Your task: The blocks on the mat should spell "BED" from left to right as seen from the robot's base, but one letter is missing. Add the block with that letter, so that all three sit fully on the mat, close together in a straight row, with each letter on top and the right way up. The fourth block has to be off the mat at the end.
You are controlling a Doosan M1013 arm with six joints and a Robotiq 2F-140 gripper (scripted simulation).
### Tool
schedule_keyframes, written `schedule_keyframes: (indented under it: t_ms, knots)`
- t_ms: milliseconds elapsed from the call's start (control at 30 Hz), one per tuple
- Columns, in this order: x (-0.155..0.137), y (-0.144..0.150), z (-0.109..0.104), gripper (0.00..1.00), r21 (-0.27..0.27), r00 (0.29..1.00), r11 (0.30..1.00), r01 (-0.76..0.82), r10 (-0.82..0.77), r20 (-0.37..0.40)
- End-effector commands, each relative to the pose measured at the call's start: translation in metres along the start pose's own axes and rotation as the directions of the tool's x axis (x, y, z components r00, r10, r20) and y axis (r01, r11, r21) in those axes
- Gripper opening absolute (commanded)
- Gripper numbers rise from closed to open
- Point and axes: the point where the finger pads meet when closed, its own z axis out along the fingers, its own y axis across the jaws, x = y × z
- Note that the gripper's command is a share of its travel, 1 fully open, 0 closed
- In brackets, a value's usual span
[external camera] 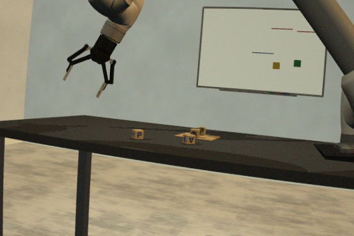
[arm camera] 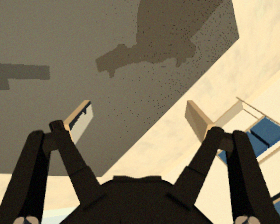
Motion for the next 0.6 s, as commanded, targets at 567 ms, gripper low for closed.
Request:
schedule_keyframes:
  t_ms: [567]
  knots:
    - [0.0022,-0.001,-0.0006,1.0,0.003,1.0,1.0,0.0,0.0,-0.004]
